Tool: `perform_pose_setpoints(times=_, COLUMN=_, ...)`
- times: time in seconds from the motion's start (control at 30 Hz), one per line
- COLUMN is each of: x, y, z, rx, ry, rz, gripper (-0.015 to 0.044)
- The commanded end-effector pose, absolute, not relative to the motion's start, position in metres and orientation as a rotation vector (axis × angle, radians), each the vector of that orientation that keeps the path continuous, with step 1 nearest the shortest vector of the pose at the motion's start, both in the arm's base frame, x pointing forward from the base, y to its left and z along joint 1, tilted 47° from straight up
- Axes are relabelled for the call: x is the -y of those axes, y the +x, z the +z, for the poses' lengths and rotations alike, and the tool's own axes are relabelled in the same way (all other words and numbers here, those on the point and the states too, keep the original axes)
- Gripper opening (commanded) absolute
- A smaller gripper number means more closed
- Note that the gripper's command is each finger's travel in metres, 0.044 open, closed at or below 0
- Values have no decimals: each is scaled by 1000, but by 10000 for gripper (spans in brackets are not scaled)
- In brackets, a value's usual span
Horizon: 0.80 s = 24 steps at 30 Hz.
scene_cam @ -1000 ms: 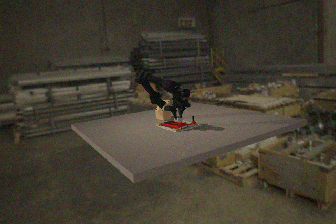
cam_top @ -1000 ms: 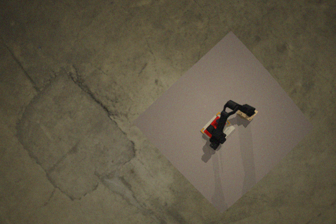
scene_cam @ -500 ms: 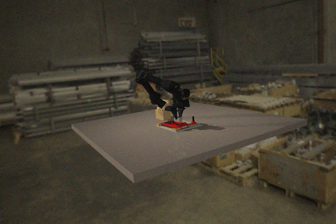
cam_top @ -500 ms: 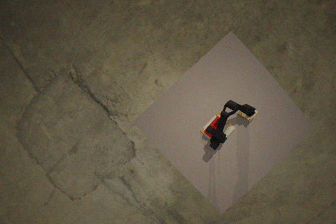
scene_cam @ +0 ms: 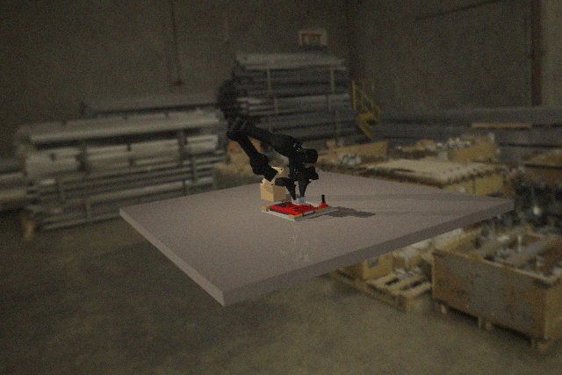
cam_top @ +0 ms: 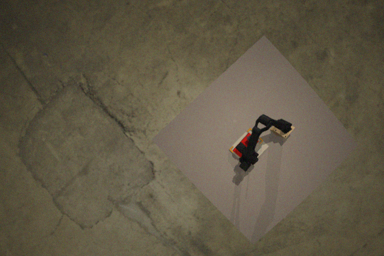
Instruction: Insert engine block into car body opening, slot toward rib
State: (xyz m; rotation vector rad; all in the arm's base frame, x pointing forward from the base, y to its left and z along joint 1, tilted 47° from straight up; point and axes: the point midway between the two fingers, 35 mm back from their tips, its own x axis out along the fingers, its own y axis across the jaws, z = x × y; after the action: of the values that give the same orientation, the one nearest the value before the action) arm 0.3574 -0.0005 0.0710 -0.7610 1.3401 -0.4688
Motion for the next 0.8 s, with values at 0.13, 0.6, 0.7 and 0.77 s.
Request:
perform_pose_setpoints(times=0.13, x=1, y=358, z=70, rx=-1369, ry=-852, rz=-401, gripper=159)
perform_pose_setpoints(times=0.6, x=3, y=359, z=67, rx=-1348, ry=-796, rz=-446, gripper=159)
perform_pose_setpoints(times=0.7, x=4, y=359, z=67, rx=-1351, ry=-805, rz=-438, gripper=159)
perform_pose_setpoints(times=0.77, x=5, y=359, z=66, rx=-1352, ry=-809, rz=-436, gripper=159)
